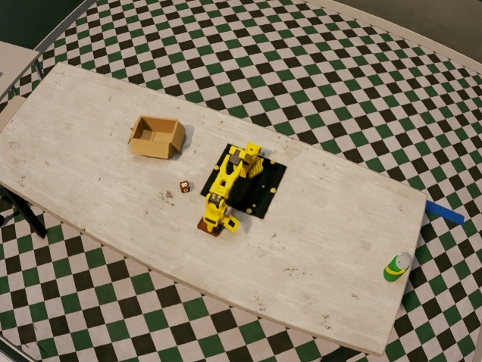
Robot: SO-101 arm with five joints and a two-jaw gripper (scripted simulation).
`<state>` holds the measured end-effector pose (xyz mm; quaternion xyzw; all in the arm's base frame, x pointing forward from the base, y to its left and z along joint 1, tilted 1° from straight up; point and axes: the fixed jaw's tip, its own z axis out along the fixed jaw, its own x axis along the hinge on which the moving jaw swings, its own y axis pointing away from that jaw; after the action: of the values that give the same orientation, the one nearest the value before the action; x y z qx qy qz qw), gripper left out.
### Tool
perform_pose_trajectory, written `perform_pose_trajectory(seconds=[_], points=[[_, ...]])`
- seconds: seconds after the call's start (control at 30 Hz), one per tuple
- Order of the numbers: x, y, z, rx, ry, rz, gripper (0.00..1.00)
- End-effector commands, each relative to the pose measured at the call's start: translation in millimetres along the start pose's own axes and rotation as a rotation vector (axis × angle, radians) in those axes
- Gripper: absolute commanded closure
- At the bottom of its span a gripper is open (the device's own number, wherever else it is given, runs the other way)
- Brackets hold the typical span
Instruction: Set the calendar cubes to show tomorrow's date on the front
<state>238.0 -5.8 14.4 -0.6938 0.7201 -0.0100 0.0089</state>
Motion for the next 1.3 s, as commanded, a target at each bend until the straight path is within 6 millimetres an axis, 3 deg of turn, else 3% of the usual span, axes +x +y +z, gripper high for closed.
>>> perform_pose_trajectory(seconds=[0.0, 0.23, 0.63, 1.27], points=[[-0.5, 3.6, 5.0, -0.022, -0.001, 0.003, 0.96], [-0.5, 3.6, 5.0, -0.022, -0.001, 0.003, 0.84], [-0.5, 3.6, 5.0, -0.022, -0.001, 0.003, 0.81], [-0.5, 3.6, 5.0, -0.022, -0.001, 0.003, 0.65]])
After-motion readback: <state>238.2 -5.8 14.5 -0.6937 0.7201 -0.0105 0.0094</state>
